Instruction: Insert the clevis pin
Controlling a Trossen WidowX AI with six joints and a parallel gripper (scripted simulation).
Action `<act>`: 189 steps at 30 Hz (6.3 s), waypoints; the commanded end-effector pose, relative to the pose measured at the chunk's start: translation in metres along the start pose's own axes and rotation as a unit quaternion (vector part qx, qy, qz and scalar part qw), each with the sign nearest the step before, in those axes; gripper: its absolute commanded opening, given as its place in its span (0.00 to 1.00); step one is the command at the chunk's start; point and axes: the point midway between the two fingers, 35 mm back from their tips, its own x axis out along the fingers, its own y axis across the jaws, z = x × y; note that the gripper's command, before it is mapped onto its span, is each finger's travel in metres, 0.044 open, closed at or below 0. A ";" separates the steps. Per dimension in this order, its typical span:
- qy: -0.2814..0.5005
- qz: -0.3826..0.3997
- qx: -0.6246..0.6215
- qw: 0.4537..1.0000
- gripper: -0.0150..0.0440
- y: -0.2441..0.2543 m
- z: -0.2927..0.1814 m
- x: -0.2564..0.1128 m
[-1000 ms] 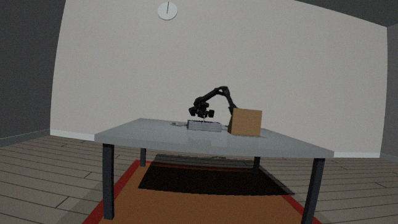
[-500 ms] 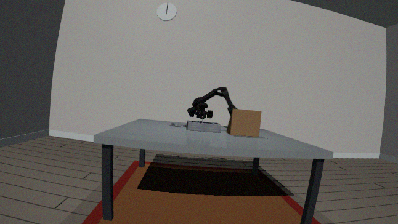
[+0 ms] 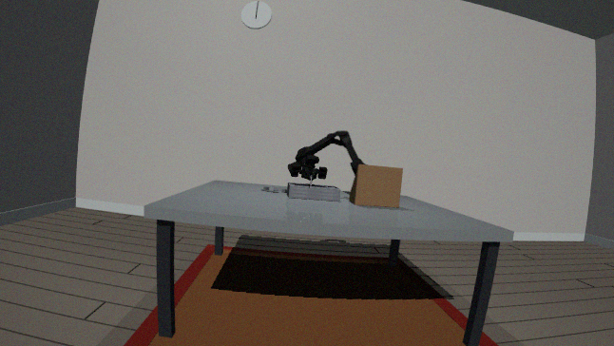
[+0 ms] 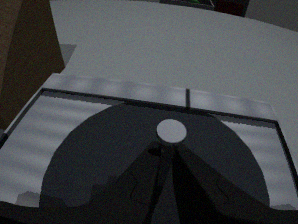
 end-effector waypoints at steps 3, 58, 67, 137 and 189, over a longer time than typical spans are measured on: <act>0.000 -0.002 0.001 1.000 0.25 -0.003 0.000 0.000; 0.000 -0.003 0.000 1.000 0.25 -0.018 -0.001 -0.002; 0.001 -0.001 0.000 1.000 0.25 -0.017 -0.001 -0.002; -0.007 -0.006 -0.006 1.000 0.25 -0.018 -0.004 -0.002; 0.001 -0.003 0.000 1.000 0.25 -0.017 -0.010 0.003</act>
